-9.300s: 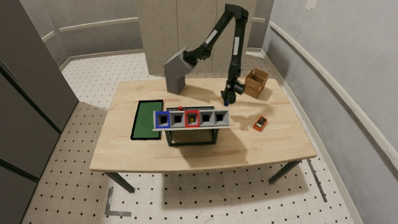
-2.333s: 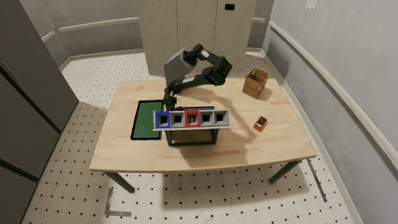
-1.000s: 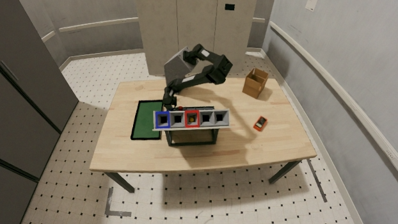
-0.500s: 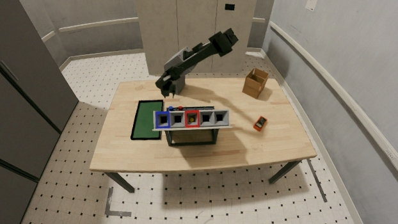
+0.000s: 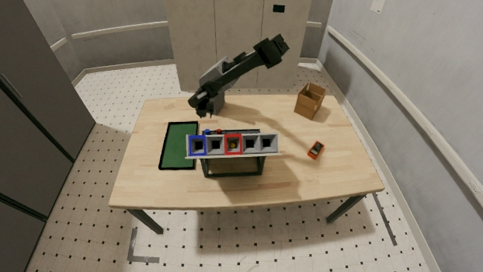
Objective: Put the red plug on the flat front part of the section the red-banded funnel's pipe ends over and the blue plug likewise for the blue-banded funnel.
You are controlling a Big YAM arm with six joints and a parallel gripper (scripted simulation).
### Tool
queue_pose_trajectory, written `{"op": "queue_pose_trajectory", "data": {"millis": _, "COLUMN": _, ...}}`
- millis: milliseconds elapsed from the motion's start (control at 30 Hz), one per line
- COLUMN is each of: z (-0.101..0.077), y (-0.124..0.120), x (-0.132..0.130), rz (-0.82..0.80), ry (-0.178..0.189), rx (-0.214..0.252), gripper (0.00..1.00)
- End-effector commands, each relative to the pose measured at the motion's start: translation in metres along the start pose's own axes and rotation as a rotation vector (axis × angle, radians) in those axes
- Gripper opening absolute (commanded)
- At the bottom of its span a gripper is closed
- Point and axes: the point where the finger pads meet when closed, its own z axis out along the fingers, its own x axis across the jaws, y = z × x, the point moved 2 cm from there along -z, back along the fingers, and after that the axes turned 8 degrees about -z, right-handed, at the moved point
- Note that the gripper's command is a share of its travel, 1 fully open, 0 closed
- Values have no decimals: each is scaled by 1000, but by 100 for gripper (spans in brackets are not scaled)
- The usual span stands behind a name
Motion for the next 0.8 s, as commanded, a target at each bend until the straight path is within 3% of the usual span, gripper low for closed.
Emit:
{"op": "queue_pose_trajectory", "data": {"millis": 0, "z": -4, "y": 7, "x": 4, "rz": -16, "ry": 2, "rx": 4, "gripper": 59}}
{"op": "queue_pose_trajectory", "data": {"millis": 467, "z": -88, "y": 70, "x": 100, "rz": -4, "ry": -5, "rx": -9, "gripper": 59}}
{"op": "queue_pose_trajectory", "data": {"millis": 767, "z": -103, "y": 81, "x": 117, "rz": -26, "ry": -14, "rx": -22, "gripper": 59}}
